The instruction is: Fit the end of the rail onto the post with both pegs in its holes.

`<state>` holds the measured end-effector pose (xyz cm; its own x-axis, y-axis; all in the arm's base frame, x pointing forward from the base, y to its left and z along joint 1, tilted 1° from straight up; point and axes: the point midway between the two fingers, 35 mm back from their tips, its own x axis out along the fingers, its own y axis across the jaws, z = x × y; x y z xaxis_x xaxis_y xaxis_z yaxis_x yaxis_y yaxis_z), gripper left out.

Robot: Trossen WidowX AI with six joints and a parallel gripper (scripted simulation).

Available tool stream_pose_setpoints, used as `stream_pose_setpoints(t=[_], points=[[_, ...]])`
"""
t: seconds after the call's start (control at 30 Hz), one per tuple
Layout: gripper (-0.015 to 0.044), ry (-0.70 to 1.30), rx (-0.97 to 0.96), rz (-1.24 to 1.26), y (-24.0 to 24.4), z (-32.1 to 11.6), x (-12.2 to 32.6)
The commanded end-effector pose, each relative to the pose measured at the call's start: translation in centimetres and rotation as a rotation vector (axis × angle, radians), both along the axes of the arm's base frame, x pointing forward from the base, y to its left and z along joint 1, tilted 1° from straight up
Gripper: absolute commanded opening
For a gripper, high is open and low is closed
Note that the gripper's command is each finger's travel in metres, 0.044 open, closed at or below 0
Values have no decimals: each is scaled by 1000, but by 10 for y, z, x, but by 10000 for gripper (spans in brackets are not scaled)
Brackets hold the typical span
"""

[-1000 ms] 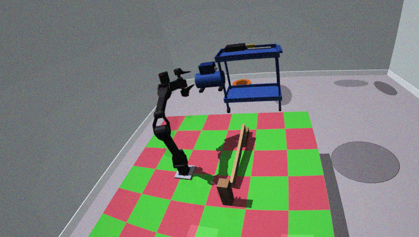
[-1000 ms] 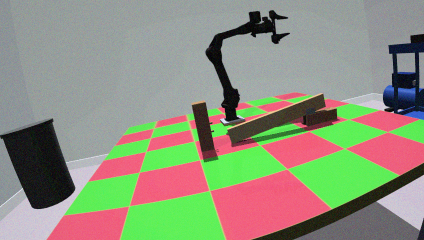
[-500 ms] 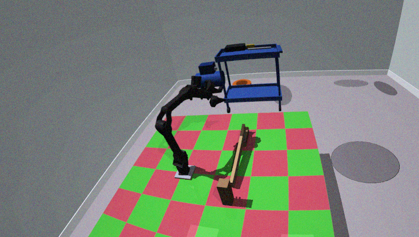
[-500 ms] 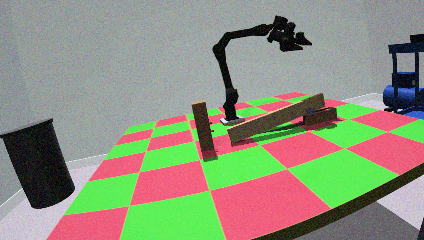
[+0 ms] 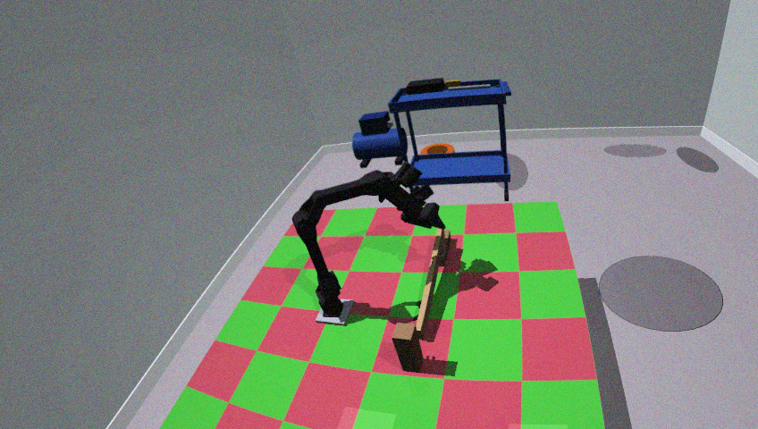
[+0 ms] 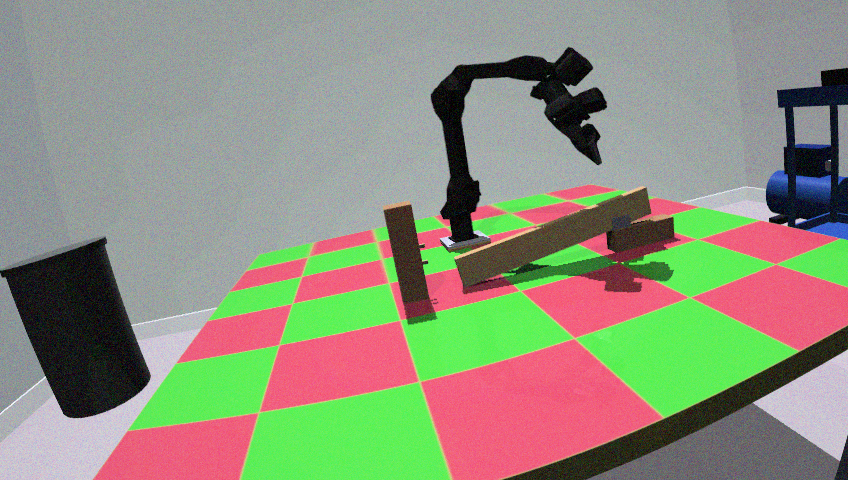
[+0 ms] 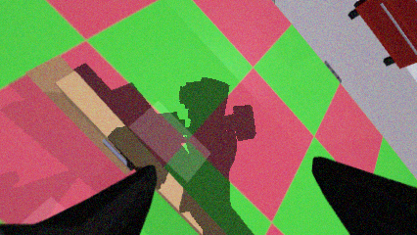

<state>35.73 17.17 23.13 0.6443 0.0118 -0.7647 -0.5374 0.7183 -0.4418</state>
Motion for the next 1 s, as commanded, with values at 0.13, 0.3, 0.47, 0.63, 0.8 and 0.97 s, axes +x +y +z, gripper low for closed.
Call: stream_pose_setpoints(t=[0.13,0.3,0.47,0.63,0.8,0.97], points=[[440,355,-267,263,-105,-65,4],[440,524,-291,435,-158,-90,-8],[440,637,-245,606,-201,-108,-27],[440,645,-238,622,-206,-110,-28],[440,645,-238,622,-206,-110,-28],[440,645,-238,621,-206,-115,-27]])
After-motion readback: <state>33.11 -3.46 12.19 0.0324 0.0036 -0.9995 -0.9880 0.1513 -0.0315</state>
